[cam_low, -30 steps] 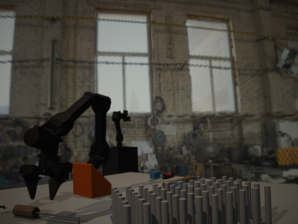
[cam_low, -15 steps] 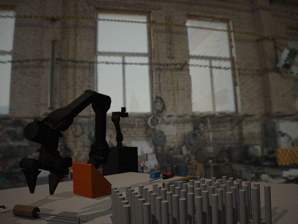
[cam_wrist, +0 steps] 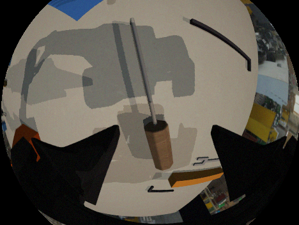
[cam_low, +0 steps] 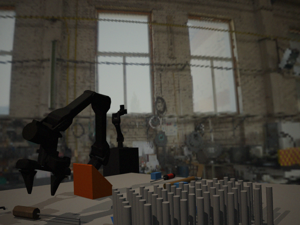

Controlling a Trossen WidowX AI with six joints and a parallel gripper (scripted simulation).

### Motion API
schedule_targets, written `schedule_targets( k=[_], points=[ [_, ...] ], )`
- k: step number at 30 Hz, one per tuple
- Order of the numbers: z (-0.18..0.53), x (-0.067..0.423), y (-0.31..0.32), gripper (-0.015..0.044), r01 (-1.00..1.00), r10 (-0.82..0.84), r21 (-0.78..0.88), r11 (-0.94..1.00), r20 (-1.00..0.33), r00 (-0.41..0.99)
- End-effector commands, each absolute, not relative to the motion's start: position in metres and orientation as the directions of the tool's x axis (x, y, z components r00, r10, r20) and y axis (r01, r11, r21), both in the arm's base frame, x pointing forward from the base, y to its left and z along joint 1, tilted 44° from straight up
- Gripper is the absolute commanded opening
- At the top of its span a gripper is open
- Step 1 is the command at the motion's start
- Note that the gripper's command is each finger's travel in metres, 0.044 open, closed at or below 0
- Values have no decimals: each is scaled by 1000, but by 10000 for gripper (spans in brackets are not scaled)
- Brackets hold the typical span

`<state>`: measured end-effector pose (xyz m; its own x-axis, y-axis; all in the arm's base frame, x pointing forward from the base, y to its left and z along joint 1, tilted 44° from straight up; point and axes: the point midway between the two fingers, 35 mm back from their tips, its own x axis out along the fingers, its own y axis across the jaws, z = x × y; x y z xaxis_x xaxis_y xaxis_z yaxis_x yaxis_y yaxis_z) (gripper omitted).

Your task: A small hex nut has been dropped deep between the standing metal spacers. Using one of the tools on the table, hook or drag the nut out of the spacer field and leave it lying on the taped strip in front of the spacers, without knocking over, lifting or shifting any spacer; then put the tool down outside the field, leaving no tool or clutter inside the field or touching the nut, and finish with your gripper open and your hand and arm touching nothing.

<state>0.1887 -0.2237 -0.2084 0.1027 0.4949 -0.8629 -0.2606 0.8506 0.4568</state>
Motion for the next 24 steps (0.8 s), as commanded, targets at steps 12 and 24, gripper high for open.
schedule_targets(
  k=[12,24],
  points=[
    [-220,149,-241,440,934,532,337,122,-816,225],
    [-227,123,-248,440,732,539,-161,-661,-781,315]
  ],
)
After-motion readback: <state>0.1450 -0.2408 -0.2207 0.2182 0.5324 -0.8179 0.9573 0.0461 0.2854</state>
